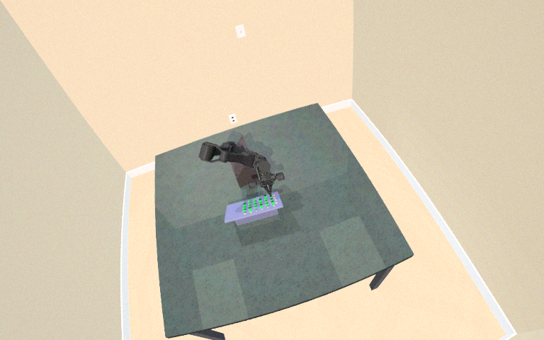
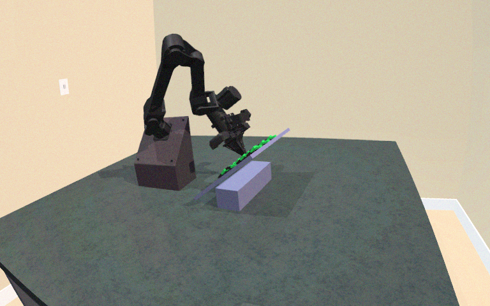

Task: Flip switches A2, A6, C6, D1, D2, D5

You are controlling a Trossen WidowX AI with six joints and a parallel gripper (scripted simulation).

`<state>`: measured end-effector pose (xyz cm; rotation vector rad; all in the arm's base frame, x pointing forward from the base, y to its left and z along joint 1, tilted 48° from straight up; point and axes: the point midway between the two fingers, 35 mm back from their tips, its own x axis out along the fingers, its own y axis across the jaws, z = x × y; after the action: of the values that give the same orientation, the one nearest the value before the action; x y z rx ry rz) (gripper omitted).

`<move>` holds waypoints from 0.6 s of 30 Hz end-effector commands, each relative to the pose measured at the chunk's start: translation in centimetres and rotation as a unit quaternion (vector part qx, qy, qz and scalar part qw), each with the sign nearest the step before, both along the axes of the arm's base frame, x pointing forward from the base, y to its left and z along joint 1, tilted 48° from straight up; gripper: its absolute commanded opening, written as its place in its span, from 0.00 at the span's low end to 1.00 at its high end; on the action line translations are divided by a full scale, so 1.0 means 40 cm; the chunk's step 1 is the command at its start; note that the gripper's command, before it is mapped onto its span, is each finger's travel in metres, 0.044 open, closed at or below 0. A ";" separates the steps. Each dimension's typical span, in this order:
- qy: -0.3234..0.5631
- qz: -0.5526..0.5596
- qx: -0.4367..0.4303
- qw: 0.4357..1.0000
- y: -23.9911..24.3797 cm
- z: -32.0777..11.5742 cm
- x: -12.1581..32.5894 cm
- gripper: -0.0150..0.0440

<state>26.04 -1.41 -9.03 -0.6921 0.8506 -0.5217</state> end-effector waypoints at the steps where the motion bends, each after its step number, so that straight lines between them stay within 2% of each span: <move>1: 0.000 0.000 0.004 1.000 0.023 0.007 -0.013 0.25; 8: -0.007 0.010 0.001 1.000 0.106 0.072 -0.091 0.25; 15: -0.008 0.011 0.001 1.000 0.105 0.076 -0.095 0.25; 18: -0.007 0.011 0.000 1.000 0.065 0.094 -0.123 0.25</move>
<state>22.23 2.54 -5.92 -0.6829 0.8259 -0.5003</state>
